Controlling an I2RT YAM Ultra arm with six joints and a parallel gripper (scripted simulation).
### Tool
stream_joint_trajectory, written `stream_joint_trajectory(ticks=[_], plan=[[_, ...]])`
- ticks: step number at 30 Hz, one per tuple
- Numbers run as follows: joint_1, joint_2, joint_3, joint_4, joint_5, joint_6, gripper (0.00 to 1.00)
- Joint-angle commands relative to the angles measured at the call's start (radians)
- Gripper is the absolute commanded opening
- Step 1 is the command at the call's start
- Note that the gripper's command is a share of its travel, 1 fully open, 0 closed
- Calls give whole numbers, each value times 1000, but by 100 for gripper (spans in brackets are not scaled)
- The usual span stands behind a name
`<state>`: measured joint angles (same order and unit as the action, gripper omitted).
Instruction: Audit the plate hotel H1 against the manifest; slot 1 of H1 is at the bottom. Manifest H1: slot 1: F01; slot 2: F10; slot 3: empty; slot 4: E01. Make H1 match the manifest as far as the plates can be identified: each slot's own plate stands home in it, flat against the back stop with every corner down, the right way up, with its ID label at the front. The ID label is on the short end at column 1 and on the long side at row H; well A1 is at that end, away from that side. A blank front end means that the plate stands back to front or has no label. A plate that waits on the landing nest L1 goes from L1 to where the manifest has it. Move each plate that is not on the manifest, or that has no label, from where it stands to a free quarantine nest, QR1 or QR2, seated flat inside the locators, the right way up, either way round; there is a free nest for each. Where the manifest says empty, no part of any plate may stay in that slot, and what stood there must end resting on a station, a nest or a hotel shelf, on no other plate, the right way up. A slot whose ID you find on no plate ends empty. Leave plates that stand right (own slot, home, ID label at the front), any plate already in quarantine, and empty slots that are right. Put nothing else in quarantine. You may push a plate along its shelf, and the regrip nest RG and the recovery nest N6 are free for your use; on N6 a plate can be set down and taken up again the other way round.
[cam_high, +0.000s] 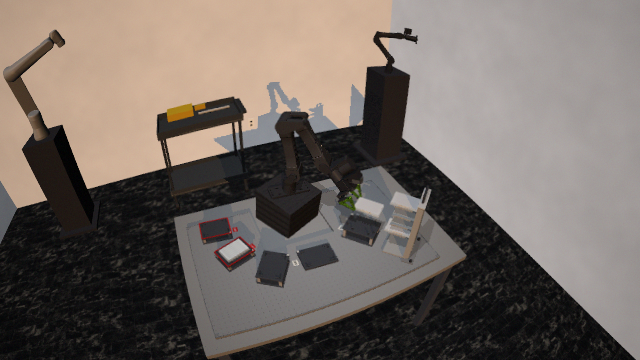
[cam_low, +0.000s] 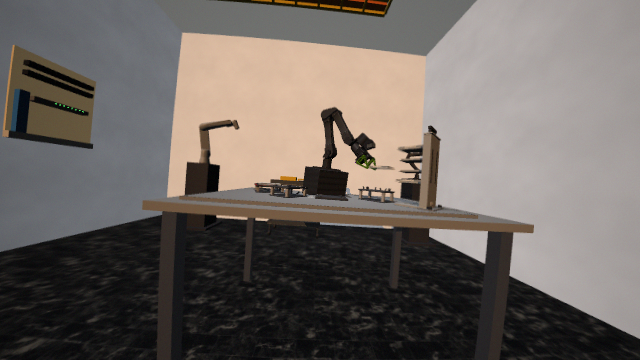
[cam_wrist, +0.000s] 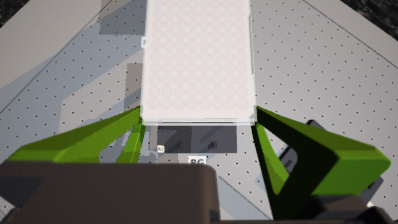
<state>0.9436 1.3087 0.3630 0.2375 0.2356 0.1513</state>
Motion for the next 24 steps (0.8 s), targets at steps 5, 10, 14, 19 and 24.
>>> stream_joint_trajectory(ticks=[5,10,14,19,24], plan=[[0,-1,3,37,1,-1,86],[-2,4,5,40,-1,-2,86],[-7,20,20,42,-5,-5,86],[-13,30,38,34,-9,-9,86],[-16,44,51,37,-12,-12,86]])
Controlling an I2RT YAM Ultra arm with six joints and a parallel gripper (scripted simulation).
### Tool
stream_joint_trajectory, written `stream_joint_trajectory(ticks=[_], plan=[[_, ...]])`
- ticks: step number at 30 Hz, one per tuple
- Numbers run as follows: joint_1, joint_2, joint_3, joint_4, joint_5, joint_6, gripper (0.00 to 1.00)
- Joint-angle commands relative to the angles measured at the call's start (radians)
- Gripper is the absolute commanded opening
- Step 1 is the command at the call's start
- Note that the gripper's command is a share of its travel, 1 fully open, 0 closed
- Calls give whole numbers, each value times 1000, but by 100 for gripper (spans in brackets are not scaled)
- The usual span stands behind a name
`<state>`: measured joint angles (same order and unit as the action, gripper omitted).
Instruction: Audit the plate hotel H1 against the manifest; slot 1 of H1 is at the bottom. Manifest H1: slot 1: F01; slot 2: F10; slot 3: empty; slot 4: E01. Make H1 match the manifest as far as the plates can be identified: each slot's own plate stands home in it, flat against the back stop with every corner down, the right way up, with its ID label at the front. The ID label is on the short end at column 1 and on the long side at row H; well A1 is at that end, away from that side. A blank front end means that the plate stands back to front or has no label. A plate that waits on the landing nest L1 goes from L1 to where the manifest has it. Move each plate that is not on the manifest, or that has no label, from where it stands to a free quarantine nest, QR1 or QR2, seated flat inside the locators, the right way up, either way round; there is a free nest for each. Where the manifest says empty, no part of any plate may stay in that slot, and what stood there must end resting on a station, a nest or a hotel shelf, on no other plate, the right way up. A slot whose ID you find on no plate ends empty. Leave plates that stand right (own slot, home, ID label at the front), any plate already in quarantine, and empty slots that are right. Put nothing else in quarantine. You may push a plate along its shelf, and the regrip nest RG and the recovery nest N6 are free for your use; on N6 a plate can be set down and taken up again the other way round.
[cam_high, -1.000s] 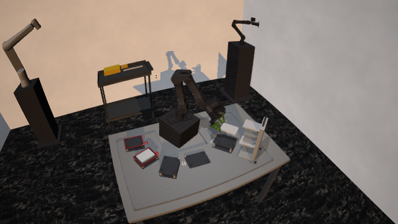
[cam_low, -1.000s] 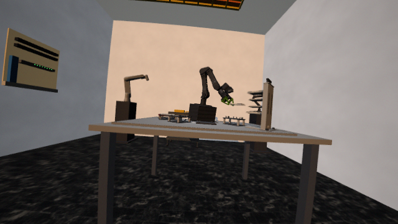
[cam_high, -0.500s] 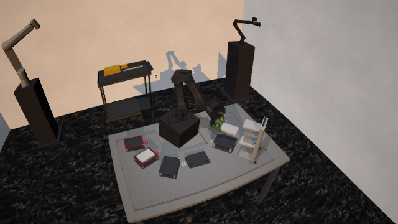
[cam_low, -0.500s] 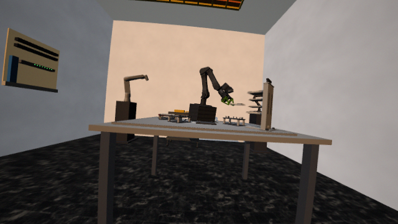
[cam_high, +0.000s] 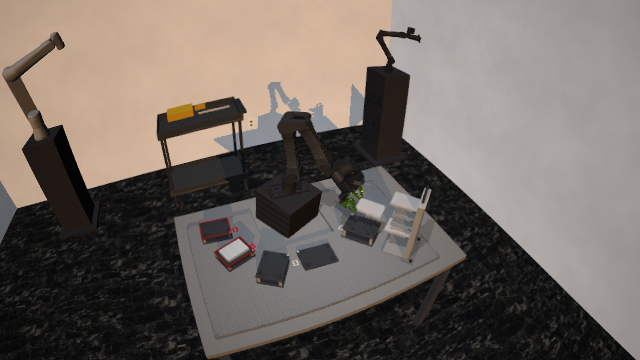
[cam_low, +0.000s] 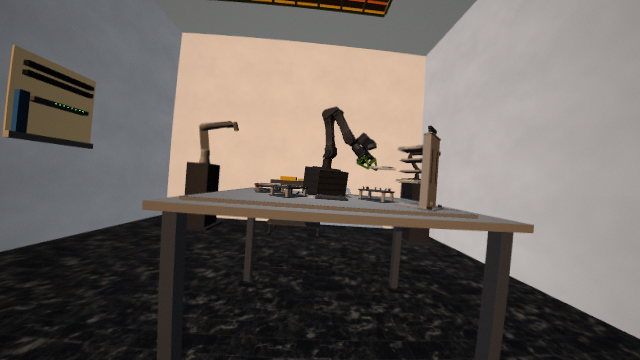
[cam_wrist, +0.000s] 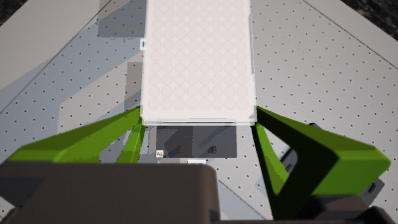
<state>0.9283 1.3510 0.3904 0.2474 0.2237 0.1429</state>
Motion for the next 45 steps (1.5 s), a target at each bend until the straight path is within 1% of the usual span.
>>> stream_joint_trajectory(ticks=[1,45], plan=[[-2,1,26,24,-1,-4,86],[-42,141,175,21,-32,-29,86]])
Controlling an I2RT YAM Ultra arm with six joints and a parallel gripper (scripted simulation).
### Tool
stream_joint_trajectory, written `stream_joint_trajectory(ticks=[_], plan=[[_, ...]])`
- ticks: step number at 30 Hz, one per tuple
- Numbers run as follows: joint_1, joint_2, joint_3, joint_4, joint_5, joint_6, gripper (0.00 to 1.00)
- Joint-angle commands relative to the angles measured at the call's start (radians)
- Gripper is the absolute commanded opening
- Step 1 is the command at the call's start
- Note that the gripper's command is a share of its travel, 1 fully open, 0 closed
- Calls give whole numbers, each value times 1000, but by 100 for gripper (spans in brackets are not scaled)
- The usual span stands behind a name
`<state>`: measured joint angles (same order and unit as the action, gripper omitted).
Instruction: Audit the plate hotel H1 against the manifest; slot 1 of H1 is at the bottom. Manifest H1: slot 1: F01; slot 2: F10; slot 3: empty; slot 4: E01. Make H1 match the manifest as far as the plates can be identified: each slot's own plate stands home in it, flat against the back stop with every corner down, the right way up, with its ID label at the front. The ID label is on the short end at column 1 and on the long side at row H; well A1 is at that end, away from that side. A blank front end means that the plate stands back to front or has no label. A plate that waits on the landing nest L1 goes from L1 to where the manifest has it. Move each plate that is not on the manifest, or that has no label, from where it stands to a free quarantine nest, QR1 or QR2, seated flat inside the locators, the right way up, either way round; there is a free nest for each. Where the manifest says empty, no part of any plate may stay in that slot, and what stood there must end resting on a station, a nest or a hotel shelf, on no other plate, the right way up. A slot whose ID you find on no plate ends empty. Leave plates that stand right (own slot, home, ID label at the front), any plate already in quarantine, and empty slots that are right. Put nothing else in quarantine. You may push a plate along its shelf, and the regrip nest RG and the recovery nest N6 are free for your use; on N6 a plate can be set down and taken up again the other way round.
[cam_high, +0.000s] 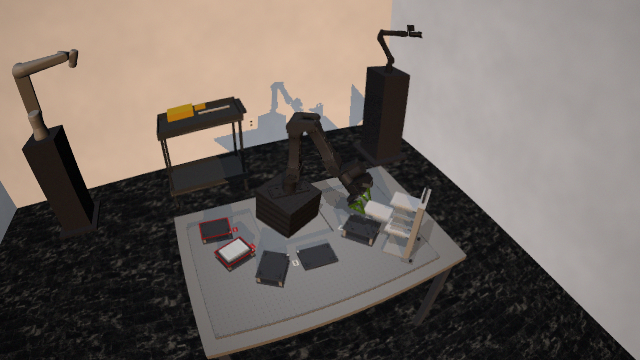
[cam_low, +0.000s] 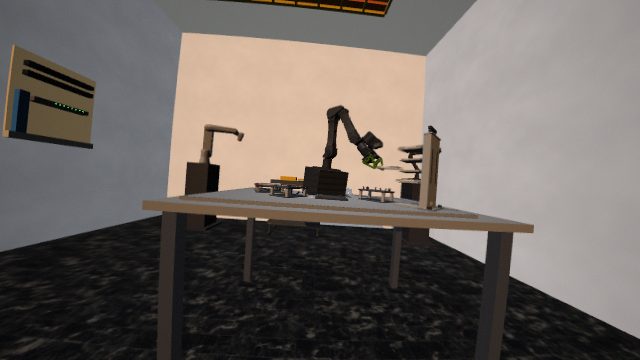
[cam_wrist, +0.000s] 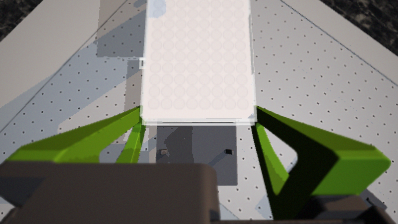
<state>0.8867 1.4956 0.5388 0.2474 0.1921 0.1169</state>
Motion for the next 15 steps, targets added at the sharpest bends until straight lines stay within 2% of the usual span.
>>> stream_joint_trajectory(ticks=[1,15], plan=[[-1,0,30,20,-1,-4,86],[-11,41,76,18,-9,-10,86]])
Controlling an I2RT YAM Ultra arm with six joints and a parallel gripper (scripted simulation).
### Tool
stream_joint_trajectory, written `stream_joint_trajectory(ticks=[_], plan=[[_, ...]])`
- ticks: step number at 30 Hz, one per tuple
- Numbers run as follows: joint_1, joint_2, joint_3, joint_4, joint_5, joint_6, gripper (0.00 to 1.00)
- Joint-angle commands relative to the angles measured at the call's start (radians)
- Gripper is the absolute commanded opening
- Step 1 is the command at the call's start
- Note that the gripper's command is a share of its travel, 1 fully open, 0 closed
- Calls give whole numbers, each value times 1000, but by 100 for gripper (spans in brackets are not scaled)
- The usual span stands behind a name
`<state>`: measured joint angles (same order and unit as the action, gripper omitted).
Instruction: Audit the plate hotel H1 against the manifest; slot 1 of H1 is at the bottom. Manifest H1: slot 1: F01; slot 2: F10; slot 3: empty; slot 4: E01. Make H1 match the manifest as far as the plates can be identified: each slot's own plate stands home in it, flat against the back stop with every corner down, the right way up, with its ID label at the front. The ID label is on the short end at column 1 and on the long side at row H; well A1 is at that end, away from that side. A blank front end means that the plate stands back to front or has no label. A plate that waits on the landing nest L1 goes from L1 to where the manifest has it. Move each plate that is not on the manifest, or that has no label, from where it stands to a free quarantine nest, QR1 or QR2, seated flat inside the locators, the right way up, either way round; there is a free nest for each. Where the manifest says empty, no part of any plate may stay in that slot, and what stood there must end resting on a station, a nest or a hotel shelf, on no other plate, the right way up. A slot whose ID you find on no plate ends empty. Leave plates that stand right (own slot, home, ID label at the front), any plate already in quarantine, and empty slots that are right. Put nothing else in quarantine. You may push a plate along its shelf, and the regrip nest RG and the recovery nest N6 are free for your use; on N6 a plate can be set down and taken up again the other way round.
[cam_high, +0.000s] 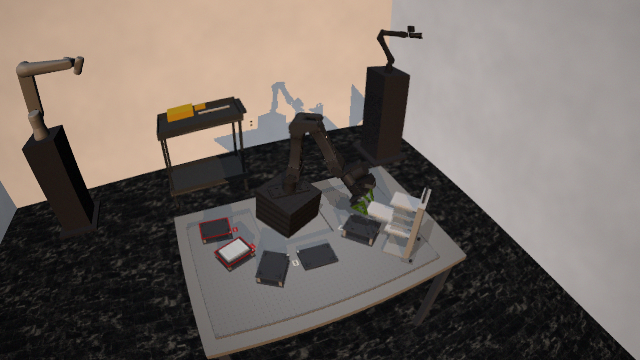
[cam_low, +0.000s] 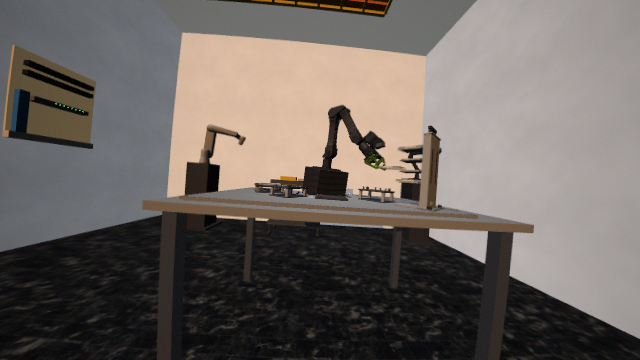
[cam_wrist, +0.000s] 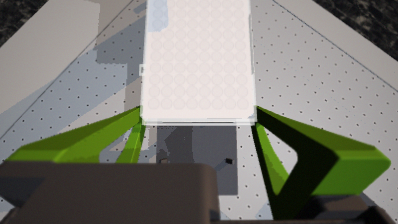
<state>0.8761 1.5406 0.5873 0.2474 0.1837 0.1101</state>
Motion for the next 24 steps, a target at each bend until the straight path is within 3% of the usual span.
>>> stream_joint_trajectory(ticks=[1,24], plan=[[-1,-1,31,17,-1,-4,86],[-3,15,37,27,-2,-5,86]])
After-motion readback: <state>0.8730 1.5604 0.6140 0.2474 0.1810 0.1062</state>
